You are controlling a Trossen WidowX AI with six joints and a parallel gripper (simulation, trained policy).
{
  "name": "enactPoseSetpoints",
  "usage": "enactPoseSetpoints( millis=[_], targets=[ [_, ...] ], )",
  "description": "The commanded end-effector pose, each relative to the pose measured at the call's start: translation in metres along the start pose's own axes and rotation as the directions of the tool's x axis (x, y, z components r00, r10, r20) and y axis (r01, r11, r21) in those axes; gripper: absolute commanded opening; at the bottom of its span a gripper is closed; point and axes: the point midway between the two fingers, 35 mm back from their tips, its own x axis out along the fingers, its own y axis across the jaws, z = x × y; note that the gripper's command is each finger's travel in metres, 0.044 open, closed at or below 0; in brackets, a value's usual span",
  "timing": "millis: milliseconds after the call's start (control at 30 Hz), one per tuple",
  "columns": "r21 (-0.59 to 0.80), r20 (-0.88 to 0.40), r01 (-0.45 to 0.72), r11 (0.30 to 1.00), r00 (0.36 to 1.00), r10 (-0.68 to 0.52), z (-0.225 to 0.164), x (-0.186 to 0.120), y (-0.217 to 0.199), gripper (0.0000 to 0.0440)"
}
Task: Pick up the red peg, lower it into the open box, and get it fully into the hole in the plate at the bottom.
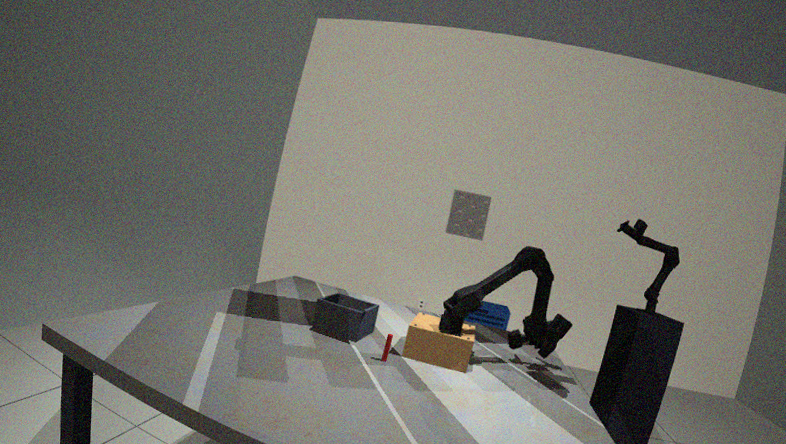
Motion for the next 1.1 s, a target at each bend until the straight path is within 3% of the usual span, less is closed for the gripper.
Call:
enactPoseSetpoints(
  millis=[0, 100, 567, 833, 1067],
  targets=[
    [-0.008, 0.008, -0.014, 1.000, 1.000, 0.014, 0.002, 0.006, 0.000, 0.0416],
    [-0.015, 0.024, -0.065, 0.998, 0.998, 0.066, 0.008, 0.030, 0.002, 0.0440],
    [0.069, 0.020, -0.290, 0.955, 0.957, 0.289, 0.078, 0.193, 0.037, 0.0423],
    [0.095, 0.020, -0.391, 0.915, 0.920, 0.391, 0.140, 0.270, 0.087, 0.0418],
    [0.127, 0.014, -0.474, 0.871, 0.879, 0.476, 0.200, 0.318, 0.150, 0.0420]
  ],
)
